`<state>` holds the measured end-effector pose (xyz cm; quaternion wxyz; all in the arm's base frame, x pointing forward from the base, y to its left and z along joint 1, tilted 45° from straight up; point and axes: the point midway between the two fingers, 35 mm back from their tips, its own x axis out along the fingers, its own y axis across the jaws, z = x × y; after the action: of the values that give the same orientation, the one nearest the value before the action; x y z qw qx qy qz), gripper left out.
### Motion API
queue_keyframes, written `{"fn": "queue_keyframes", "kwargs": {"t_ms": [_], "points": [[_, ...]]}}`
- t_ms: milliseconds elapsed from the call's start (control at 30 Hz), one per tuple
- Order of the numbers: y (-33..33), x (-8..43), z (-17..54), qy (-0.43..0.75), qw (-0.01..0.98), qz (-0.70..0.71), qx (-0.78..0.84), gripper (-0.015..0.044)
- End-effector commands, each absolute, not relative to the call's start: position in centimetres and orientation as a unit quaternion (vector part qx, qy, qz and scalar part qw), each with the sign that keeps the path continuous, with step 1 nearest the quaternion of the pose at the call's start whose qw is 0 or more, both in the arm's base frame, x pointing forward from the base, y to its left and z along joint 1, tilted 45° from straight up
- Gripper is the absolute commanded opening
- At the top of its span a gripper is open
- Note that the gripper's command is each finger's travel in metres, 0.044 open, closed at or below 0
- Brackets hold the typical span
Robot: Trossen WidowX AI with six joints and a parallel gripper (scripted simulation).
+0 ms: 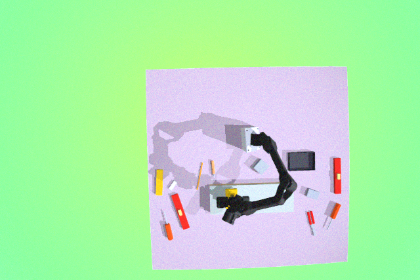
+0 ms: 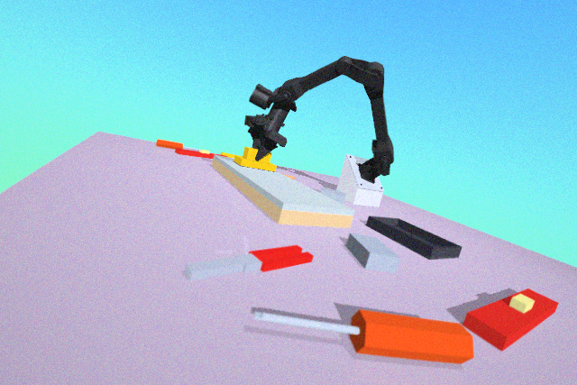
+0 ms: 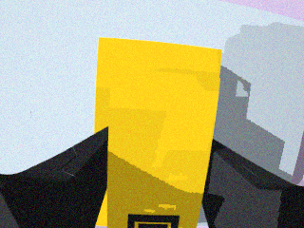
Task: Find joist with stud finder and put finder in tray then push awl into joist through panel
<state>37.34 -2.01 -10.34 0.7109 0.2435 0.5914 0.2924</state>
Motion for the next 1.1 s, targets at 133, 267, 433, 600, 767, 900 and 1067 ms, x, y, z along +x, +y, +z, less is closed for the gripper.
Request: {"fn": "queue_keyframes", "kwargs": {"t_ms": [133, 267, 433, 600, 767, 900, 1067], "points": [[-0.1, 37.1, -8.6, 0.590, 0.710, 0.296, 0.245, 0.0000], [0.7, 37.0, -7.9, 0.590, 0.710, 0.296, 0.245, 0.0000], [1.6, 36.8, -7.0, 0.590, 0.709, 0.296, 0.246, 0.0000], [2.6, 36.6, -6.0, 0.590, 0.709, 0.297, 0.246, 0.0000], [3.5, 36.5, -5.1, 0.590, 0.709, 0.297, 0.246, 0.0000], [4.3, 36.3, -4.4, 0.590, 0.709, 0.297, 0.247, 0.0000], [5.2, 36.2, -3.5, 0.590, 0.709, 0.297, 0.247, 0.0000]]}}
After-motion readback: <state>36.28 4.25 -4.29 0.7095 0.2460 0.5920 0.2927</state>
